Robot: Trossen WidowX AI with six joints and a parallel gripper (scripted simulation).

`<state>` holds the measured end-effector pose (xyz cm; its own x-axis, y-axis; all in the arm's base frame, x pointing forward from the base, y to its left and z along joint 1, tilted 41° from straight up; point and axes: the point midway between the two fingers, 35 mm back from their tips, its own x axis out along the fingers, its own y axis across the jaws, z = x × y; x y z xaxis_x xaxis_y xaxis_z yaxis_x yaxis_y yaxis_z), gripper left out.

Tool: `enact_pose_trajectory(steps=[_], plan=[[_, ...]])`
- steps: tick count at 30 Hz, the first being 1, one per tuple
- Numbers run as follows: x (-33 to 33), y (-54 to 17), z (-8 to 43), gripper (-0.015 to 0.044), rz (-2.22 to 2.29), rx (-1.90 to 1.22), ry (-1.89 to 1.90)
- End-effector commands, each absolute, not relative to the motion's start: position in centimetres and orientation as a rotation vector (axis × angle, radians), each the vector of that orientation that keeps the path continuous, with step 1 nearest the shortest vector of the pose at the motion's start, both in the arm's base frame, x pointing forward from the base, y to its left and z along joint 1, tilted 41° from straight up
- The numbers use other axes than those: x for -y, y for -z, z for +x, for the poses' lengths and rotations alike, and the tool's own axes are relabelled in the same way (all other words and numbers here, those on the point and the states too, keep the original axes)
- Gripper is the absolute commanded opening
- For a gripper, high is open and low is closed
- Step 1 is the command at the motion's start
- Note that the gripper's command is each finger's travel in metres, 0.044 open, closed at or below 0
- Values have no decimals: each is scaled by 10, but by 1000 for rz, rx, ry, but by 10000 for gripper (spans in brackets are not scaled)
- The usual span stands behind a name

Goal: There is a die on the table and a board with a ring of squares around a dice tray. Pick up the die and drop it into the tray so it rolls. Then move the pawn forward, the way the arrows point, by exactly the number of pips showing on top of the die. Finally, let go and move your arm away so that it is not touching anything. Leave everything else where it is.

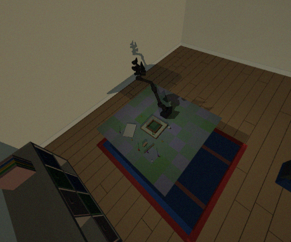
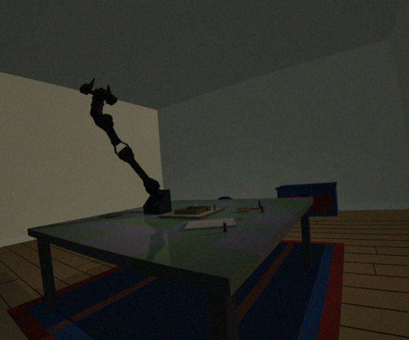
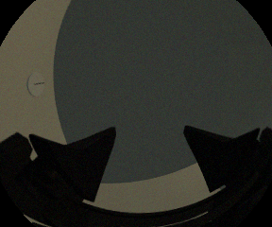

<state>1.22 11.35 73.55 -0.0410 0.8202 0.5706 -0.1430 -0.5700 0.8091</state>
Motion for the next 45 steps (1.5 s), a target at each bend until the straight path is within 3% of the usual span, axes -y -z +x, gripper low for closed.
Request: enact_pose_trajectory(steps=[1,5,12,26,37,45], plan=[[-113,-736,12,374,1519,-743,-1705],[-108,-739,17,275,1573,-810,-1742],[-88,-749,52,275,1821,-993,-1744],[-45,-738,206,275,2699,-1679,-1509],[-48,-679,337,275,3357,-2278,-1019],[-68,-595,431,275,3916,-2488,-326]])
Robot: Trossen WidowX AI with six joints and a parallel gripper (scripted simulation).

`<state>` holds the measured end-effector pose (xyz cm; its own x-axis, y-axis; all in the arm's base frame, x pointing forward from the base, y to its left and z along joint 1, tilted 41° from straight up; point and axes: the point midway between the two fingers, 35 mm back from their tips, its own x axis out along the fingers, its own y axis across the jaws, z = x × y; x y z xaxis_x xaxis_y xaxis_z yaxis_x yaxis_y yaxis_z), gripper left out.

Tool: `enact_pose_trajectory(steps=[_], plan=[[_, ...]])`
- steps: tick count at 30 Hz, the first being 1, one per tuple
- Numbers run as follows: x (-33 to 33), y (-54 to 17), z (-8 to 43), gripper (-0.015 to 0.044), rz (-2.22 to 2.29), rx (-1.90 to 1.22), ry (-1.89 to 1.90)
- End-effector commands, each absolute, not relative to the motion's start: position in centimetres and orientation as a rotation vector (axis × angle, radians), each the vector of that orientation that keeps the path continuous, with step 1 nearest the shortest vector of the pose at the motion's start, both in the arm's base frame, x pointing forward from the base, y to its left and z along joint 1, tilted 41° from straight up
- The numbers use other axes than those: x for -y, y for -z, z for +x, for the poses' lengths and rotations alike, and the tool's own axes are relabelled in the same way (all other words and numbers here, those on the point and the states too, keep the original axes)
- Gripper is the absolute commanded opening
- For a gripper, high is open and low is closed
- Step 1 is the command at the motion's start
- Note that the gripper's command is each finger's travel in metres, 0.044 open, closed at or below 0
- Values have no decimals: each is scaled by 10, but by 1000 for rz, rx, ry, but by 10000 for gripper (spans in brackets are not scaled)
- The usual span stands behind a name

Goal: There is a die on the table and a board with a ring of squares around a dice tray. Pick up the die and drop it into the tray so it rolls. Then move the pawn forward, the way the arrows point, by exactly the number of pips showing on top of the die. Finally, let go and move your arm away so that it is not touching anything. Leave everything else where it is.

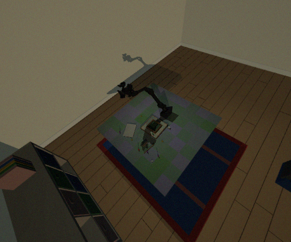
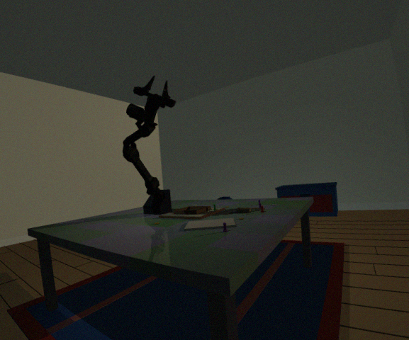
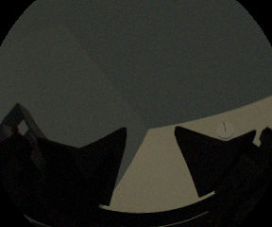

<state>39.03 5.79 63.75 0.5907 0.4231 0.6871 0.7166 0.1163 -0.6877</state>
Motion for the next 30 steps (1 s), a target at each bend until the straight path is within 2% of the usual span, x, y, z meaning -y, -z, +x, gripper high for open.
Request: enact_pose_trajectory(steps=[1,10,16,23,30], plan=[[-72,-583,441,275,-1338,835,72],[-114,-465,507,275,-1000,484,-240],[-148,-377,530,275,-782,218,-388],[-188,-265,530,275,-551,-131,-492],[-218,-154,502,275,-371,-493,-505]])
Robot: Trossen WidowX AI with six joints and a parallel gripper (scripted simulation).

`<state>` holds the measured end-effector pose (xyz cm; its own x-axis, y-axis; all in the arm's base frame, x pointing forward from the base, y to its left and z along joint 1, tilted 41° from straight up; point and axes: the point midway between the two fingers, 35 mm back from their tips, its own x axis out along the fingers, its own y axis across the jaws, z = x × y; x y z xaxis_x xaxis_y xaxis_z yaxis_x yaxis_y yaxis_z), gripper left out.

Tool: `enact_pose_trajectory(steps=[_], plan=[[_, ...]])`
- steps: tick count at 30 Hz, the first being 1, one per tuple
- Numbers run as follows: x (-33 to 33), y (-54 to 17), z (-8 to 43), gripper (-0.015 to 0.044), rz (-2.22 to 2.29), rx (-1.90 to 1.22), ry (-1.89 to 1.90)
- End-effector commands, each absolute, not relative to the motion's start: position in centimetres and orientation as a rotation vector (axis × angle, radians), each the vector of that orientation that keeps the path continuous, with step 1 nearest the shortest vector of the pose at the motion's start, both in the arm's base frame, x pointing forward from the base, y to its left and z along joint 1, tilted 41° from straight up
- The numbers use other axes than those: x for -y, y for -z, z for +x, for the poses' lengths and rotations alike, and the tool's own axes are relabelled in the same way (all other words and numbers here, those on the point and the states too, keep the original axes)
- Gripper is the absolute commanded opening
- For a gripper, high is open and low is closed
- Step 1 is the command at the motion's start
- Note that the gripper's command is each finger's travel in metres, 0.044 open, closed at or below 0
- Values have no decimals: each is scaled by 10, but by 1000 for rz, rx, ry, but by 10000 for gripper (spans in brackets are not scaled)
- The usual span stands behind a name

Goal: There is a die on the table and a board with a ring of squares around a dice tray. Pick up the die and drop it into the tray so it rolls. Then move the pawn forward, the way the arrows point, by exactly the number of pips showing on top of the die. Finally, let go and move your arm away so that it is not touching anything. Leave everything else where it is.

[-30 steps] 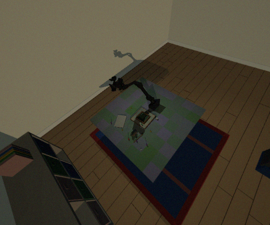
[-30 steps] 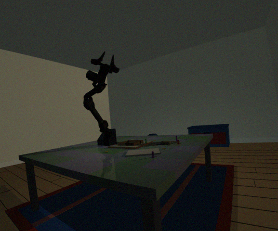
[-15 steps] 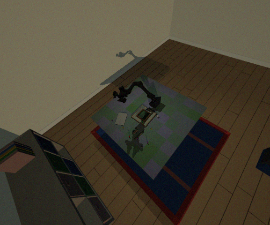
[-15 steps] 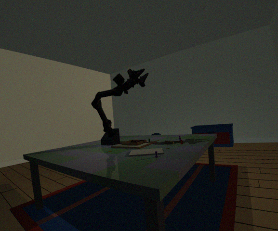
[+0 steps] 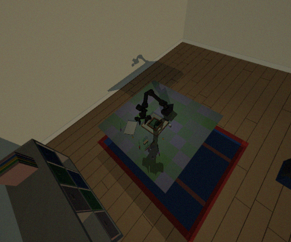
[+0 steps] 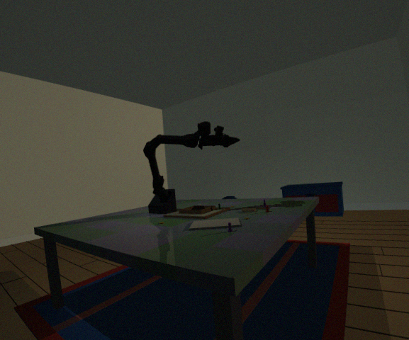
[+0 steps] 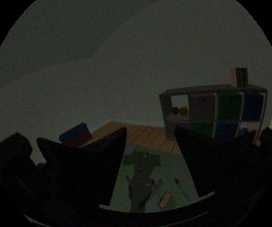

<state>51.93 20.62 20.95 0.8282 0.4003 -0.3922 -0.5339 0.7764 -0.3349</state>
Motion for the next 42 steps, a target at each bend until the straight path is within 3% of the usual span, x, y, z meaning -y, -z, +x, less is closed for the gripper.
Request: enact_pose_trajectory(steps=[1,15,22,29,42], plan=[[-222,-139,495,275,-350,-546,-500],[-225,47,353,275,-214,-1228,-200],[-185,105,257,275,-294,-1463,128],[-125,127,176,275,-497,-1504,538],[-111,131,166,275,-523,-1493,579]])
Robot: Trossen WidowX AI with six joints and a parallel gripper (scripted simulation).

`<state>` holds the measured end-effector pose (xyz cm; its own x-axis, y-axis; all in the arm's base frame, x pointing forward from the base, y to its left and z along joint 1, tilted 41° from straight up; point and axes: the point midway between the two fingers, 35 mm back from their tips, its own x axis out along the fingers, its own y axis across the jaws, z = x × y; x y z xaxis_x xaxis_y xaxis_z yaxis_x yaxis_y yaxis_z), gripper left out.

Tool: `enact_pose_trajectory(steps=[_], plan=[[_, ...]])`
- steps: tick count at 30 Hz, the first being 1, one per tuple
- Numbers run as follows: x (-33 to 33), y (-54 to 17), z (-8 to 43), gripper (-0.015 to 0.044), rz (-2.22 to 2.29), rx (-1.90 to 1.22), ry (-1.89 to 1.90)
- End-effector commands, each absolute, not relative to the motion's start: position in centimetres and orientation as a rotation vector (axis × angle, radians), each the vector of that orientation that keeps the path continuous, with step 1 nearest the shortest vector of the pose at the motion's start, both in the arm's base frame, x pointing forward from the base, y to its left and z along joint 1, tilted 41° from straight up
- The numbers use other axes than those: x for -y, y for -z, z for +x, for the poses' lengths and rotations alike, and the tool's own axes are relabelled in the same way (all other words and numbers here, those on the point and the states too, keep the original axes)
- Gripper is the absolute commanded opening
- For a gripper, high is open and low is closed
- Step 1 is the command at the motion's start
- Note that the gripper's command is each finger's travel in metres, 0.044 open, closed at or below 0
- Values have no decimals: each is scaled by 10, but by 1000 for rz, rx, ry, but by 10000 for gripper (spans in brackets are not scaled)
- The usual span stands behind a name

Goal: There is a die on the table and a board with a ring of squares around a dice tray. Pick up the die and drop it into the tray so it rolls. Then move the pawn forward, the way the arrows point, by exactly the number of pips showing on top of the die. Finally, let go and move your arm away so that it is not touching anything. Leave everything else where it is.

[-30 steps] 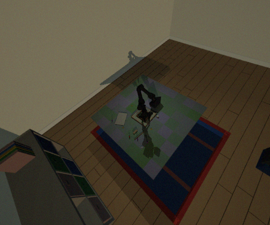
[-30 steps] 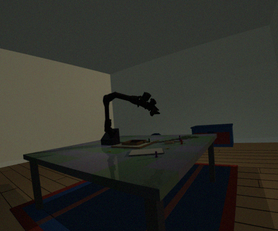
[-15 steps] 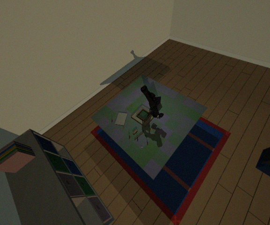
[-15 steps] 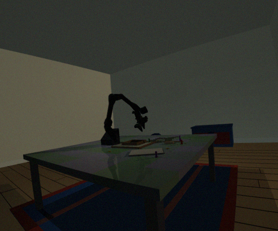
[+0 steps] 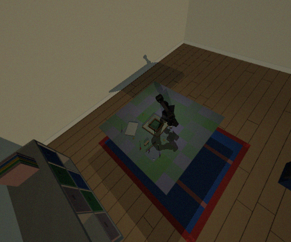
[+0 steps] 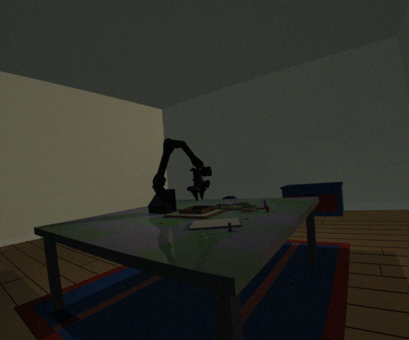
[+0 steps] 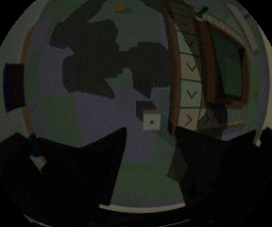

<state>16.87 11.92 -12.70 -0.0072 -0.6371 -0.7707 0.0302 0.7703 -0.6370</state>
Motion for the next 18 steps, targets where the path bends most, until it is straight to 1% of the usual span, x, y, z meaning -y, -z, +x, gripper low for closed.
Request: enact_pose_trajectory(steps=[1,18], plan=[[-108,136,166,275,-523,-1493,579],[-93,152,166,275,-523,-1493,580]])
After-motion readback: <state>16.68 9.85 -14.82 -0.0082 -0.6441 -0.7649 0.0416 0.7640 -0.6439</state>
